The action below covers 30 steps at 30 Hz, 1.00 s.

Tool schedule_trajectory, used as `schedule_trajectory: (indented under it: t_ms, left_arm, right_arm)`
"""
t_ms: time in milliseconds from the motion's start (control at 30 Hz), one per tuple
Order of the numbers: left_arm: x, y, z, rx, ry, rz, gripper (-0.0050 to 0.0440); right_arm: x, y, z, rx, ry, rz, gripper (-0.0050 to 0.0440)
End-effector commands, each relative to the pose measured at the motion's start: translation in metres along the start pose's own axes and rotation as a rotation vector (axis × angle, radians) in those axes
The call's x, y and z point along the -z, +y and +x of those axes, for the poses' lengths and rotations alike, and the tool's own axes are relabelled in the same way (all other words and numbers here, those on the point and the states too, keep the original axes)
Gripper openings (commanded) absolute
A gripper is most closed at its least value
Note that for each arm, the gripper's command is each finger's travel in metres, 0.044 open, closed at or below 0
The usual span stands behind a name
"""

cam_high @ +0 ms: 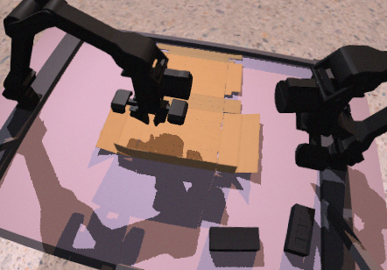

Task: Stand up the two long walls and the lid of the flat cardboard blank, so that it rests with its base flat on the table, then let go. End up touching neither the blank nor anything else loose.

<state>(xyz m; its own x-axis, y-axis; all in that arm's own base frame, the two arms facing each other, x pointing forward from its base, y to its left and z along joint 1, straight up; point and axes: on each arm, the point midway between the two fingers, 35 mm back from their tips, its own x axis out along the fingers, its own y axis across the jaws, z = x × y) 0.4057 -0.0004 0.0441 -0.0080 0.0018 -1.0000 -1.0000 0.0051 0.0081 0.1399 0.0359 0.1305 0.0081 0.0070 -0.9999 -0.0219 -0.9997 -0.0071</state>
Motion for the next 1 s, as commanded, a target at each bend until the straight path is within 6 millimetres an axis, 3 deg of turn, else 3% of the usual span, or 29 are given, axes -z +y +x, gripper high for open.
schedule_trajectory:
  t_ms: [0, 133, 467, 567, 733, 933, 967]
  left_arm:
    - [0.0, -0.004, -0.014, 0.041, 0.004, -0.008, 0.01]
    - [0.0, -0.004, 0.004, 0.041, 0.004, -0.008, 0.01]
    - [0.0, -0.004, 0.004, 0.041, 0.004, -0.007, 0.01]
    - [0.0, -0.004, 0.004, 0.041, 0.004, -0.007, 0.01]
    - [0.0, -0.004, 0.004, 0.041, 0.004, -0.007, 0.01]
    - [0.0, -0.004, 0.004, 0.041, 0.004, -0.007, 0.01]
    - [0.0, -0.004, 0.004, 0.041, 0.004, -0.007, 0.01]
  right_arm:
    - [-0.002, 0.001, 0.0, -0.002, 0.002, -0.02, 0.0439]
    - [-0.002, 0.001, 0.0, -0.002, 0.002, -0.02, 0.0439]
    - [-0.002, 0.001, 0.0, -0.002, 0.002, -0.02, 0.0439]
    - [0.005, 0.001, 0.001, -0.002, 0.002, 0.053, 0.0367]
    - [0.044, -0.002, 0.01, -0.001, 0.005, 0.404, 0.0247]
    - [0.075, -0.003, 0.021, 0.001, 0.006, 0.722, 0.0103]
    - [0.075, -0.003, 0.021, 0.001, 0.006, 0.722, 0.0103]
